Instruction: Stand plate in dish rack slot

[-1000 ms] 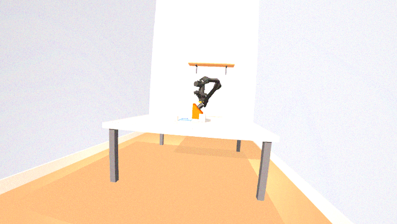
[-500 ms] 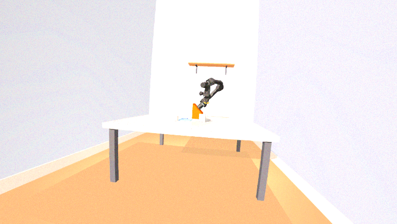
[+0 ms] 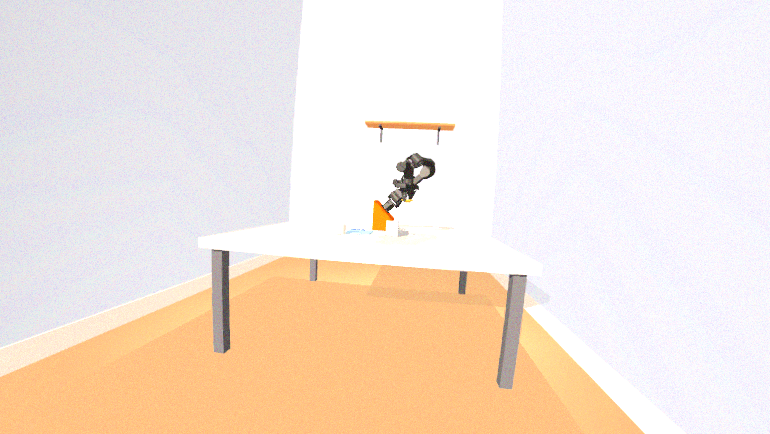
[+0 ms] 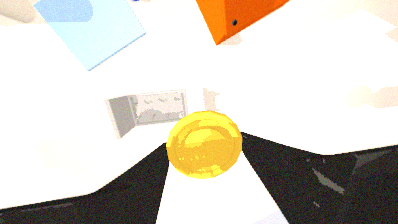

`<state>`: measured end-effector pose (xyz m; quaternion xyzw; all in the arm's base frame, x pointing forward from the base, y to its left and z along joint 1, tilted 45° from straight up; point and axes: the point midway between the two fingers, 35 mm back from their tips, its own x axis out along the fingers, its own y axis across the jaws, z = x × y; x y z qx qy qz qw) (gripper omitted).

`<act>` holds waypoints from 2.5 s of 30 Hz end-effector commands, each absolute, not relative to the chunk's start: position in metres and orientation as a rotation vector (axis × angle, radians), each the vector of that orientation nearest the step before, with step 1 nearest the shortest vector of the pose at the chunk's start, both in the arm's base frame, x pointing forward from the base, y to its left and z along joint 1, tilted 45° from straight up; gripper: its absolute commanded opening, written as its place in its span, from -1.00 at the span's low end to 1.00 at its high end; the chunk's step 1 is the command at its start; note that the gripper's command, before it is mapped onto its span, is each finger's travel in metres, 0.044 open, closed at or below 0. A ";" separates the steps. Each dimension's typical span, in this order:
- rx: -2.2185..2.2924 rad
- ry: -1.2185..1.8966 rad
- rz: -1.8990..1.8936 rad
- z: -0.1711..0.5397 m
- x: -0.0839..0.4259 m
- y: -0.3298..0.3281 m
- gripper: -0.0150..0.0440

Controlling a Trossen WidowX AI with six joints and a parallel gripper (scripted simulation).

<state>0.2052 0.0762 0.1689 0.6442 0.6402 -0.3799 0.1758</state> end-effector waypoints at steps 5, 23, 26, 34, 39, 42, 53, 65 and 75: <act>1.679 1.779 -1.121 0.151 0.196 0.081 -0.49; 1.240 1.578 -1.123 0.099 0.182 0.086 -0.49; 1.180 1.536 -1.110 0.093 0.181 0.086 -0.49; 1.038 1.413 -1.063 0.077 0.181 0.087 -0.49; 0.963 1.332 -1.023 0.069 0.183 0.089 -0.49; 0.923 1.281 -0.996 0.066 0.184 0.090 -0.49; 0.806 1.094 -0.879 0.056 0.189 0.096 -0.49; 0.729 0.890 -0.727 0.055 0.193 0.108 -0.49; 0.701 0.723 -0.588 0.059 0.193 0.121 -0.49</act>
